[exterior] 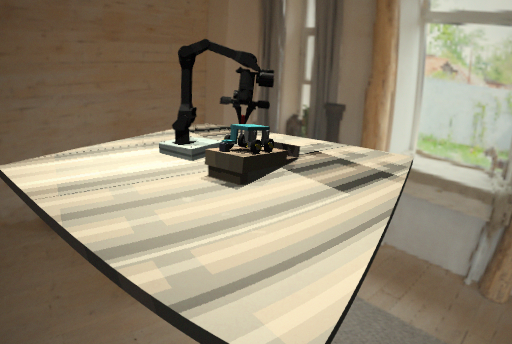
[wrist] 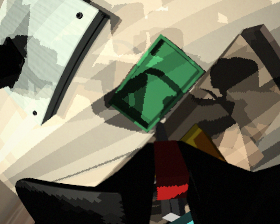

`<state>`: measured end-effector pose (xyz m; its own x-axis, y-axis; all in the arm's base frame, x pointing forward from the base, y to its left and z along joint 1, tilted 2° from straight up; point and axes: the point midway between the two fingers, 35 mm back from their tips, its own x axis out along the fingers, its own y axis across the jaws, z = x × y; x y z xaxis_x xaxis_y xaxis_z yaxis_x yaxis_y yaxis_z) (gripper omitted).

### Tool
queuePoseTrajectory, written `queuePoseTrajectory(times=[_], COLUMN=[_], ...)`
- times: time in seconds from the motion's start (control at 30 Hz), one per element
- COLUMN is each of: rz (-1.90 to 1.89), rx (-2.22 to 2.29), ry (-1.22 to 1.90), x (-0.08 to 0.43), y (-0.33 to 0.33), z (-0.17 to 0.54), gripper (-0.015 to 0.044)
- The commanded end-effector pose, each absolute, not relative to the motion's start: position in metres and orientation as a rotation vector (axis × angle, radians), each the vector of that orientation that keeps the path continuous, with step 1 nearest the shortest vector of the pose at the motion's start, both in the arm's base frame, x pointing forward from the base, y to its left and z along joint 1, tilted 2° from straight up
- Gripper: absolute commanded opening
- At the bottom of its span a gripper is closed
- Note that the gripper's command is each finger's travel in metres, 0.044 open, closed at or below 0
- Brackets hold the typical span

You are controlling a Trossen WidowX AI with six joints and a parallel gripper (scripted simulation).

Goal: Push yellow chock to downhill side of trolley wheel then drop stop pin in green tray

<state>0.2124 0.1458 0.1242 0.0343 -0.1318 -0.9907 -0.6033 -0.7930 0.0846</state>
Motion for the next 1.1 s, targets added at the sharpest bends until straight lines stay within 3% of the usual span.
queuePoseTrajectory(times=[0.0,0.8,1.07], rz=[1.888,2.302,2.309], rx=[-1.999,-2.277,-2.283], ry=[0.652,-0.22,-0.249], x=[0.2114,0.2135,0.2122], y=[0.1447,0.1405,0.1402], z=[0.1239,0.125,0.1232], gripper=[0.0,0.0,0.0])
